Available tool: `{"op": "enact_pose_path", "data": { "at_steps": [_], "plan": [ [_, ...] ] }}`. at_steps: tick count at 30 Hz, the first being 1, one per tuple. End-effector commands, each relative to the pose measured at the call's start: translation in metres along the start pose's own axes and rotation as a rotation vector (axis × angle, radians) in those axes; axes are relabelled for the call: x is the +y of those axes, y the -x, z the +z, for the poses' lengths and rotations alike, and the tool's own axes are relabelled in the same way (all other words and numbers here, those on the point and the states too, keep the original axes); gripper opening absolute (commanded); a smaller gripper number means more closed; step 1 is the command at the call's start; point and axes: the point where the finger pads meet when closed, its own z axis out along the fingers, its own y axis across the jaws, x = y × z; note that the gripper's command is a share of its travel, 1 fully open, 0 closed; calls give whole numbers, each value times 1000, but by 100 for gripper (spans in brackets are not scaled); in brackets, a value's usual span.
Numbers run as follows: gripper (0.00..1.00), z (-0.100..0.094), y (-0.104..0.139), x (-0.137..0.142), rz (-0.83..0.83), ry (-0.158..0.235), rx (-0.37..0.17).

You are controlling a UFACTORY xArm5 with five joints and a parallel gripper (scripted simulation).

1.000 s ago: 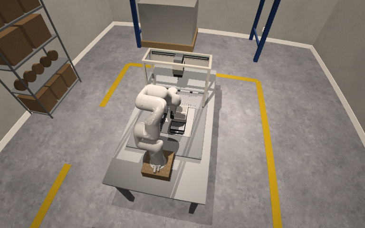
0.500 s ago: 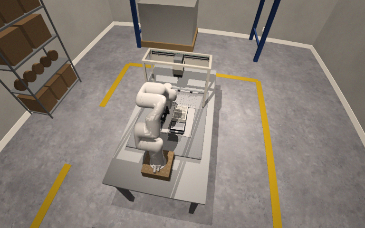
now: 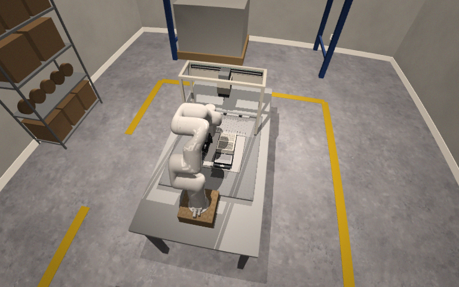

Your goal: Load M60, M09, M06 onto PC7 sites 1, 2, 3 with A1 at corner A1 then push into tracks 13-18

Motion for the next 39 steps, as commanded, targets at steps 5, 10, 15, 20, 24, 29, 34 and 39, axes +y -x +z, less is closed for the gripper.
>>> {"op": "enact_pose_path", "data": {
  "at_steps": [5, 10, 15, 20, 24, 29, 34, 39],
  "plan": [
    [100, 5, 0, 1, 0, 4, 8],
    [100, 14, 0, 1, 0, 4, 8],
    [100, 22, 0, 1, 0, 4, 8],
    [100, 27, 0, 1, 0, 3, 8],
    [100, 34, 0, 2, 0, 3, 8],
    [100, 42, -1, 2, 0, 3, 8],
    [100, 49, -1, 2, 0, 3, 8],
    [100, 55, -1, 2, 0, 3, 8]
  ]
}}
